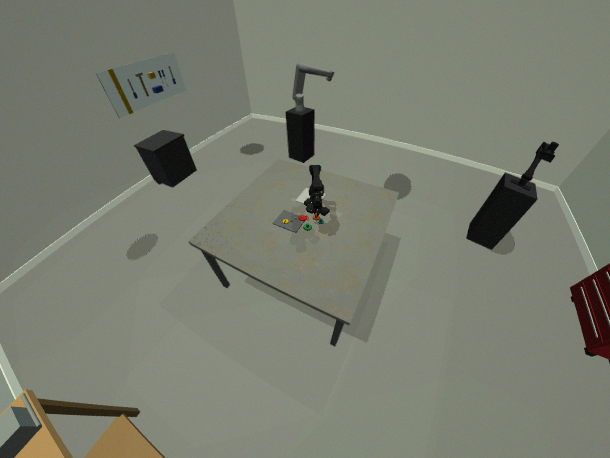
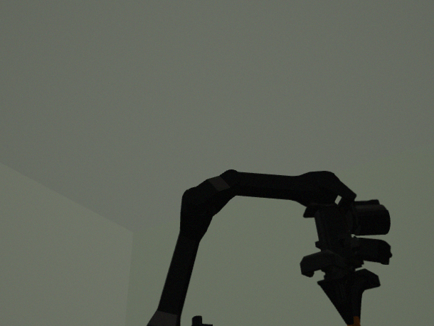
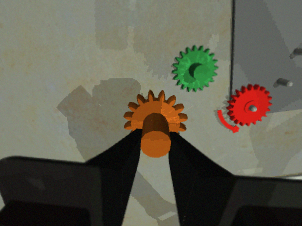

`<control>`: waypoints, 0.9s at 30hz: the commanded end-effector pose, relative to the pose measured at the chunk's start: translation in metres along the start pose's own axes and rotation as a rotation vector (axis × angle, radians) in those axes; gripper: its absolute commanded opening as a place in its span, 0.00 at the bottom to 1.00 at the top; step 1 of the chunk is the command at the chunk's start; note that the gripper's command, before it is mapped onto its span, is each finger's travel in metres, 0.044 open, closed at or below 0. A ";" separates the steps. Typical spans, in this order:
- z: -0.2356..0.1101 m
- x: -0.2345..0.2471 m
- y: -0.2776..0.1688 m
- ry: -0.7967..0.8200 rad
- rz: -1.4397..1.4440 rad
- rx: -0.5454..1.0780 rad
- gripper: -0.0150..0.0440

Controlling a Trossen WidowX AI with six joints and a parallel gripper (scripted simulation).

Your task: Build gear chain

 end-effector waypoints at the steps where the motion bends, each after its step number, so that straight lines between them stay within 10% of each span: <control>1: -0.010 -0.002 -0.001 0.006 -0.006 -0.005 0.25; 27: -0.019 -0.030 0.017 0.003 -0.006 -0.005 0.25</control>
Point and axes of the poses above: the point midway between the two fingers, 35 mm back from their tips, its own z axis out along the fingers, its own x axis across the jaws, y = z × x, the point moved 10 cm from there along -z, back along the fingers, and after that the axes turned 11 degrees about z, right-handed, at the moved point
